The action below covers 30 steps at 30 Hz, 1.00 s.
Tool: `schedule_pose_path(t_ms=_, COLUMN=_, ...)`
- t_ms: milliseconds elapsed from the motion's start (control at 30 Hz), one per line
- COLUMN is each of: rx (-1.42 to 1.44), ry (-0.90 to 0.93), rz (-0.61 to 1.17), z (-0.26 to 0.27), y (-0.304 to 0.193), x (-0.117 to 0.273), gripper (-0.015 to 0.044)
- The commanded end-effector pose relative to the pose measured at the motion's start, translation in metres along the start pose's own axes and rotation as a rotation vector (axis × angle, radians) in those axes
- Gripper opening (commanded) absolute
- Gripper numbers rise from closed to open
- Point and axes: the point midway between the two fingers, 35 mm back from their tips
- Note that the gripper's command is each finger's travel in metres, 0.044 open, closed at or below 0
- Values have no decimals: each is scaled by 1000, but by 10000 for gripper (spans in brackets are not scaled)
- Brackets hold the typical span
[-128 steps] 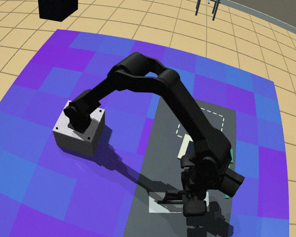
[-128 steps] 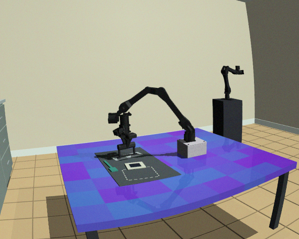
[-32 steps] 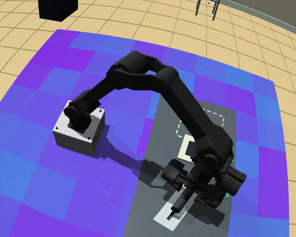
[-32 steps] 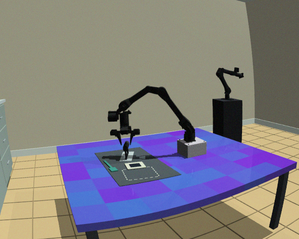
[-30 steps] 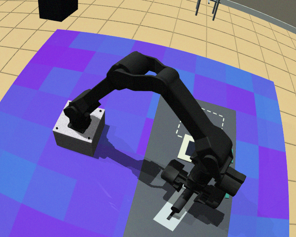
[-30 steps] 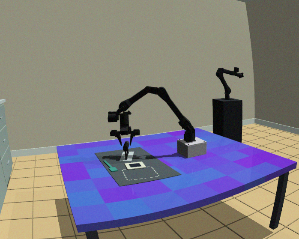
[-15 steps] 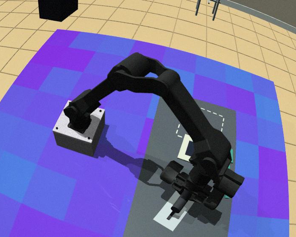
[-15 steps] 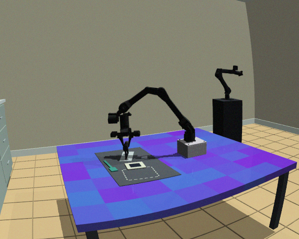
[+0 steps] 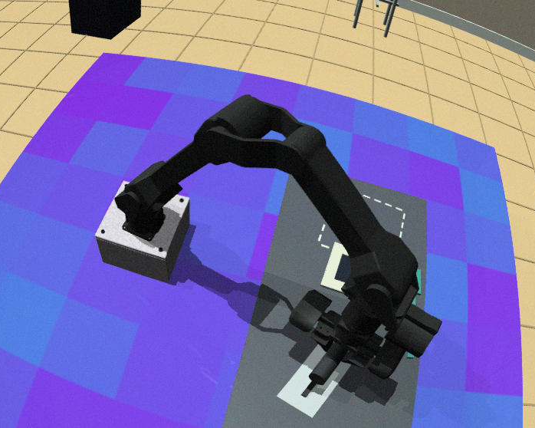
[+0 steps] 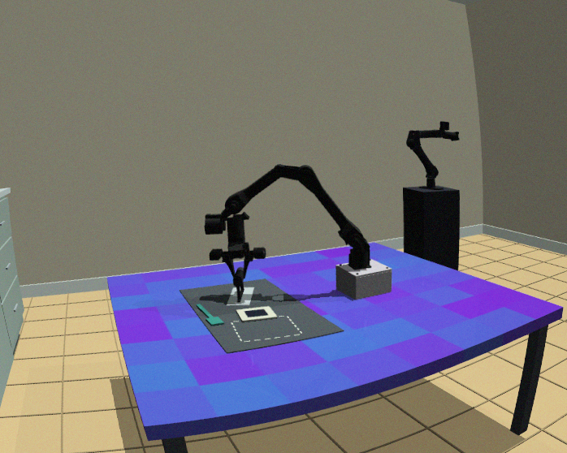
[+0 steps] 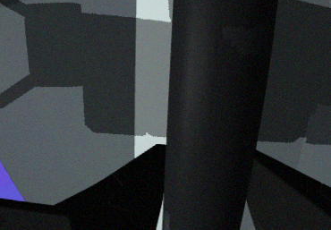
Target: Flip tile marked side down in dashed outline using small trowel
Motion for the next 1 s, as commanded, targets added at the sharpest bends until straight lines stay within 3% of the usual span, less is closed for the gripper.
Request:
schedule_pose_path(t_ms=0, rx=1, ry=0, rz=0, z=0, y=0, x=-1, gripper=130)
schedule_pose_path(t_ms=467, rx=276, ry=1, rz=0, z=0, y=0, x=-1, gripper=130)
schedule_pose_path(t_ms=633, rx=276, ry=1, rz=0, z=0, y=0, x=-1, gripper=261)
schedule_pose_path(t_ms=967, rx=276, ry=1, rz=0, z=0, y=0, x=-1, gripper=270)
Point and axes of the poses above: the point midway between the two fingers, 35 mm back from their tips, its own x axis back along the fingers, its own z axis across the jaws, y = z × x, and after that the axes turned 3 degrees about -x, right-handed
